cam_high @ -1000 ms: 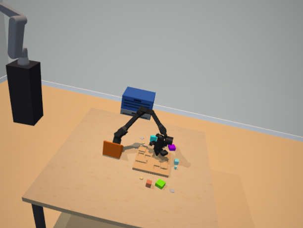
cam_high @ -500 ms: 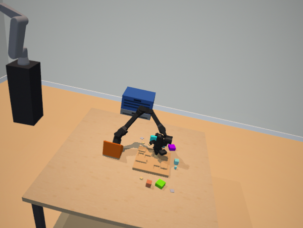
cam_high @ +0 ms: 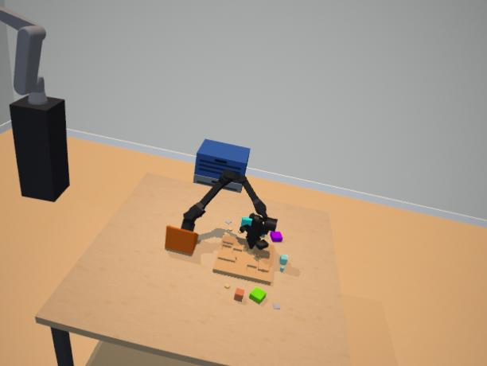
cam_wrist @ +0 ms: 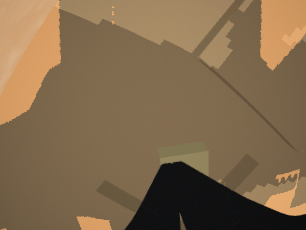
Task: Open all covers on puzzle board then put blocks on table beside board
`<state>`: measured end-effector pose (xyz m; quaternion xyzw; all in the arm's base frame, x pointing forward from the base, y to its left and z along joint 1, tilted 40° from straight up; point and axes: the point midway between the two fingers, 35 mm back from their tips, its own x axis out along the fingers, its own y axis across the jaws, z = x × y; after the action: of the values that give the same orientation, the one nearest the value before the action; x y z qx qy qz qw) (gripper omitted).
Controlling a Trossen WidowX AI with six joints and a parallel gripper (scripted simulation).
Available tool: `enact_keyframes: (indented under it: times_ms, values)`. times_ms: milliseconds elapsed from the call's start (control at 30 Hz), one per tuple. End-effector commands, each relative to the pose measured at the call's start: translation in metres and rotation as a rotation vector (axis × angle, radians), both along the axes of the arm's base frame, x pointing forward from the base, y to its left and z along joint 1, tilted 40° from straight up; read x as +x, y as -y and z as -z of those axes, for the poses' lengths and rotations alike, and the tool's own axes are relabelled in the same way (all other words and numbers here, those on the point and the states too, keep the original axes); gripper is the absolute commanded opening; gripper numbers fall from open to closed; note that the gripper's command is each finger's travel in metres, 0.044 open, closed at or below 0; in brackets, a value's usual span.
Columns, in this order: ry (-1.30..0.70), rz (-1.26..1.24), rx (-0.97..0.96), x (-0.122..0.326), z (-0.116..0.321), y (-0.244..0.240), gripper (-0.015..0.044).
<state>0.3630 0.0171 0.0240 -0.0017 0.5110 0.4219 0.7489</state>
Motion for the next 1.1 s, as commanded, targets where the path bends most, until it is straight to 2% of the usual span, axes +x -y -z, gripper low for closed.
enact_keyframes:
  times_ms: [0, 1067]
  values:
    - [0.002, -0.01, 0.003, -0.001, 0.001, -0.003, 0.0]
    - [0.002, -0.01, 0.002, 0.0, -0.006, 0.013, 0.0]
